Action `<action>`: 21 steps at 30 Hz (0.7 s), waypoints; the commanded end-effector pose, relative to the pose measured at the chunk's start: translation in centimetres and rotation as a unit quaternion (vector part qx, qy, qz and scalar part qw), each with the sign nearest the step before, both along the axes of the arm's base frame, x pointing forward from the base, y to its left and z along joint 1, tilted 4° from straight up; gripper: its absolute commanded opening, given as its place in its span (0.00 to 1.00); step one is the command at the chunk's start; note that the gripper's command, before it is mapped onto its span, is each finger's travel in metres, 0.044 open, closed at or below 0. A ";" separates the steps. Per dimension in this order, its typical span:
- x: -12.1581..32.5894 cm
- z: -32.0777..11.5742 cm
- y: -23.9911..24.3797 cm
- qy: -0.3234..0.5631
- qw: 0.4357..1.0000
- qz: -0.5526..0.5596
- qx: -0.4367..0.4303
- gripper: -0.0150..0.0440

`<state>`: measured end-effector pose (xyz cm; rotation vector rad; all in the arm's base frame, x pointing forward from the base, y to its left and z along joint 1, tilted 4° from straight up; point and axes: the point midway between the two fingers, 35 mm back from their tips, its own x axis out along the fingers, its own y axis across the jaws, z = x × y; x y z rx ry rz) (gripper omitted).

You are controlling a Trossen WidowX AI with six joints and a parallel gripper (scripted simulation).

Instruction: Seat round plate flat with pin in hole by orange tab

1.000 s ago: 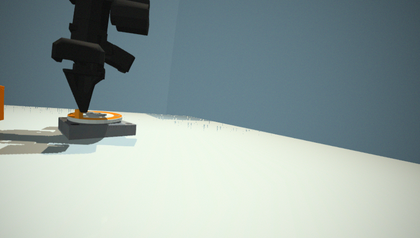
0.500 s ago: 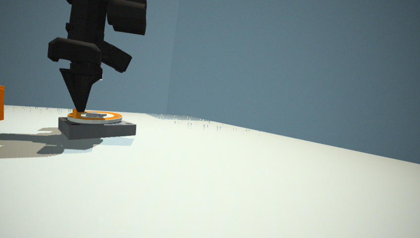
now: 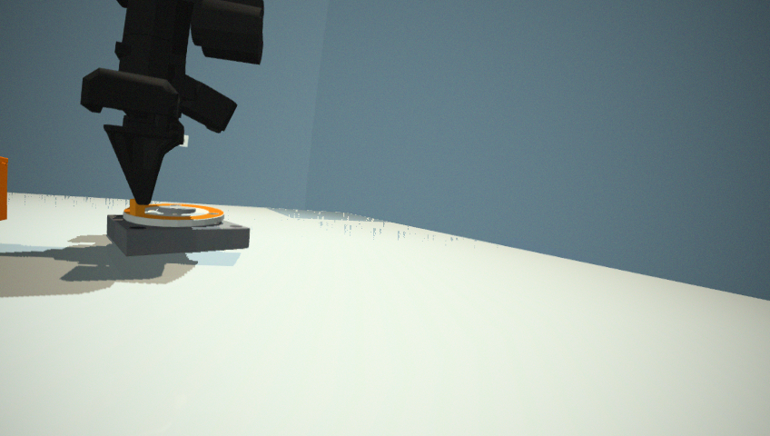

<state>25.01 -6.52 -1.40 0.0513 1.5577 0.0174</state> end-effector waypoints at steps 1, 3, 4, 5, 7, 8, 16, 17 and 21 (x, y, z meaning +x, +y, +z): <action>-0.8 -0.3 0.5 0.010 1.000 -0.001 0.005 0.25; -0.8 -0.3 0.5 0.010 1.000 -0.001 0.005 0.25; -0.9 -0.2 0.6 0.010 1.000 -0.001 0.005 0.25; -0.9 -0.3 0.6 0.010 1.000 -0.001 0.005 0.25; -1.0 -0.3 0.7 0.010 1.000 -0.001 0.005 0.25; -1.0 -0.2 0.7 0.010 1.000 -0.001 0.005 0.25; -1.1 -0.3 0.9 0.010 1.000 -0.001 0.005 0.25; -1.1 -0.3 0.9 0.010 1.000 -0.001 0.005 0.25; -1.2 -0.3 1.0 0.010 1.000 -0.001 0.005 0.25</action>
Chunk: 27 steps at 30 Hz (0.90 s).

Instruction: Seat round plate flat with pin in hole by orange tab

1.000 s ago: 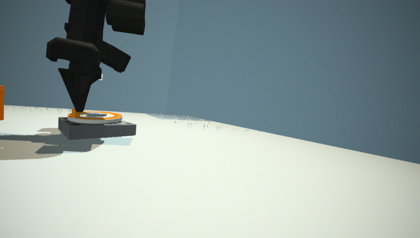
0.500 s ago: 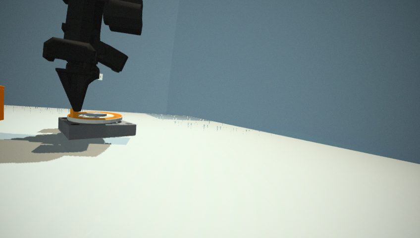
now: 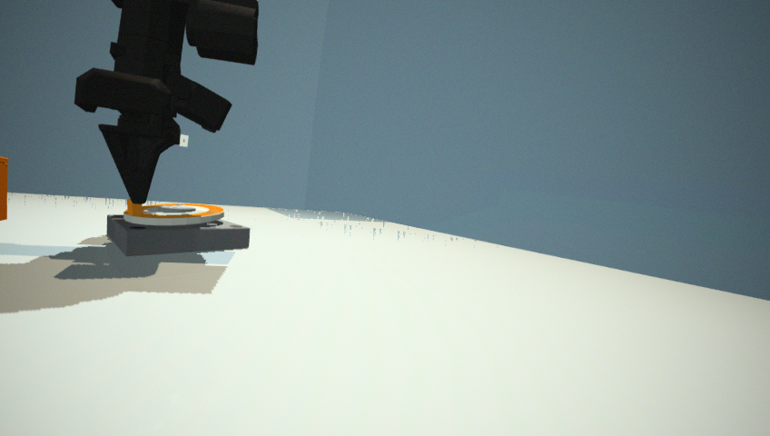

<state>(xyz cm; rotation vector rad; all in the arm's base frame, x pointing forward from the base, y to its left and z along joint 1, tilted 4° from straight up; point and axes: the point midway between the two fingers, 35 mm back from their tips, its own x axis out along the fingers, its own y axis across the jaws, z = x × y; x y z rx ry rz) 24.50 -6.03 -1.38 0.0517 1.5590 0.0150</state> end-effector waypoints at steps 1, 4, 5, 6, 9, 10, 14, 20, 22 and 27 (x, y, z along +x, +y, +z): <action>-0.7 -0.3 0.5 0.009 1.000 0.000 0.006 0.25; -0.7 -0.3 0.6 0.009 1.000 0.000 0.006 0.25; -0.8 -0.3 0.6 0.009 1.000 0.000 0.006 0.25; -0.8 -0.3 0.6 0.009 1.000 0.000 0.006 0.25; -0.8 -0.3 0.6 0.009 1.000 0.000 0.006 0.25; -0.8 -0.3 0.7 0.009 1.000 0.000 0.006 0.25; -0.9 -0.3 0.7 0.009 1.000 0.000 0.006 0.25; -1.0 -0.3 0.9 0.009 1.000 0.000 0.006 0.25; -1.0 -0.3 0.9 0.009 1.000 0.000 0.006 0.25; -1.1 -0.3 1.1 0.009 1.000 0.000 0.006 0.25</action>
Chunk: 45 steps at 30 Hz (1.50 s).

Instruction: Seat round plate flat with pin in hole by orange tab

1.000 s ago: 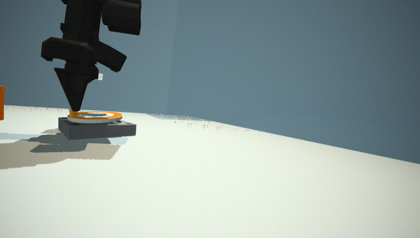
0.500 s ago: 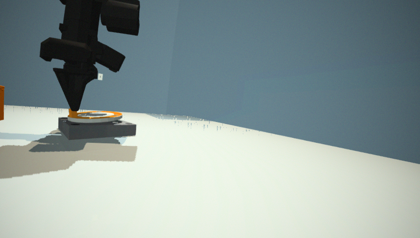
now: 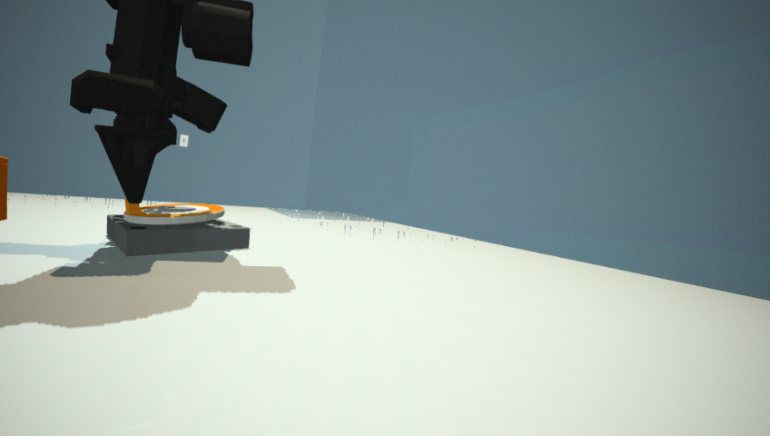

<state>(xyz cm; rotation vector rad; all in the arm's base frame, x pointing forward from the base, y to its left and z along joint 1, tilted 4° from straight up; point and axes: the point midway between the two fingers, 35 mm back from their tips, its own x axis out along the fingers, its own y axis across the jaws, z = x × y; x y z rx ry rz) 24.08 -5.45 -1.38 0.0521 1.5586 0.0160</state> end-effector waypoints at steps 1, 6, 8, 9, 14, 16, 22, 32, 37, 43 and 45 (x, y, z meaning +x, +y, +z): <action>-0.7 -0.3 0.5 0.009 1.000 0.000 0.006 0.25; -0.8 -0.3 0.7 0.010 1.000 0.000 0.006 0.25; -0.9 -0.2 0.8 0.010 1.000 0.000 0.006 0.25; -0.9 -0.2 0.8 0.010 1.000 0.000 0.006 0.25; -1.0 -0.2 1.0 0.010 1.000 0.000 0.006 0.25; -1.0 -0.2 1.2 0.010 1.000 0.000 0.006 0.25; -1.1 -0.2 1.4 0.010 1.000 0.000 0.006 0.25; -1.2 -0.2 1.9 0.010 1.000 0.000 0.007 0.25; -1.2 -0.1 2.1 0.010 1.000 0.000 0.007 0.25; -1.2 -0.1 2.5 0.010 1.000 0.000 0.007 0.25; -1.2 -0.1 2.5 0.010 1.000 0.000 0.007 0.25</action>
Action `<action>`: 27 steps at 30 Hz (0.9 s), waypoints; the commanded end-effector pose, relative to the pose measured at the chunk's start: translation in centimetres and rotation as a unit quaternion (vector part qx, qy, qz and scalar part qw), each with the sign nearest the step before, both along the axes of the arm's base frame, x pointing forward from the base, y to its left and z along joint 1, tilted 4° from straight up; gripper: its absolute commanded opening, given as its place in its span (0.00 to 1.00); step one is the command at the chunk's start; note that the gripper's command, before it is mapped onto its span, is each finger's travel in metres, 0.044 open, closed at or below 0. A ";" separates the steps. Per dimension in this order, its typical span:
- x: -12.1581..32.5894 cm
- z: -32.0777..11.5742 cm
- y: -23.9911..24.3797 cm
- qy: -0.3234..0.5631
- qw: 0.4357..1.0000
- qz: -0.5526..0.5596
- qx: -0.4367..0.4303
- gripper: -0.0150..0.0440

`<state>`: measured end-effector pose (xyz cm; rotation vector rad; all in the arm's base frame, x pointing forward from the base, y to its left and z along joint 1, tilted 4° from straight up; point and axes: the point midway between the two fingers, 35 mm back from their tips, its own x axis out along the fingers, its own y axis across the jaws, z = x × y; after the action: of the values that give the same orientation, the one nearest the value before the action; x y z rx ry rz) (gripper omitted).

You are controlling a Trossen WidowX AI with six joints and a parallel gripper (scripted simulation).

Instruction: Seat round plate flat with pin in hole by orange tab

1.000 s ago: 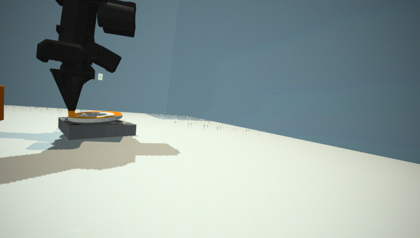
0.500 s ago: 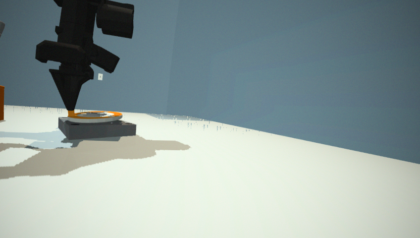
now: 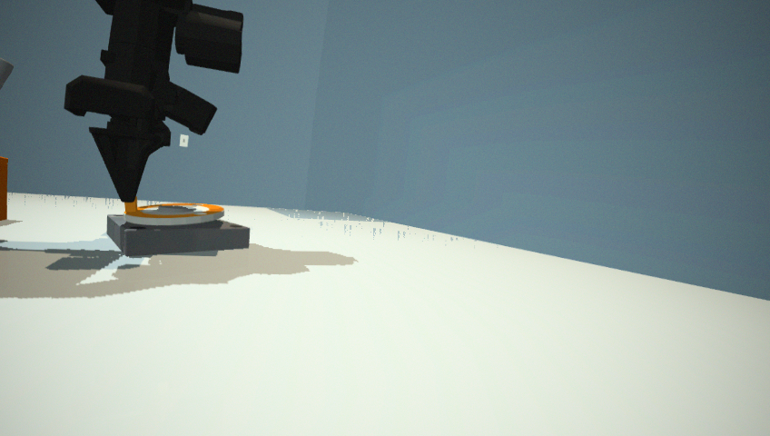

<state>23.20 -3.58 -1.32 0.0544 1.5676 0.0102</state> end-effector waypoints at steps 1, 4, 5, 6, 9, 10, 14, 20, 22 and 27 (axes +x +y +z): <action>-0.3 -0.1 0.7 0.005 1.000 0.002 0.008 0.25; -0.4 -0.1 0.8 0.005 1.000 0.002 0.008 0.25; -0.4 -0.1 0.9 0.005 1.000 0.002 0.008 0.25; -0.4 -0.1 0.9 0.005 1.000 0.002 0.008 0.25; -0.4 -0.1 1.0 0.005 1.000 0.002 0.008 0.25; -0.4 -0.1 1.0 0.005 1.000 0.002 0.008 0.25; -0.4 -0.1 1.1 0.005 1.000 0.002 0.008 0.25; -0.4 0.0 1.4 0.005 1.000 0.002 0.008 0.25; -0.4 0.0 1.5 0.005 1.000 0.002 0.008 0.25; -0.3 0.0 1.9 0.005 1.000 0.002 0.009 0.25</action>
<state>23.07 -2.46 -1.23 0.0557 1.5711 0.0084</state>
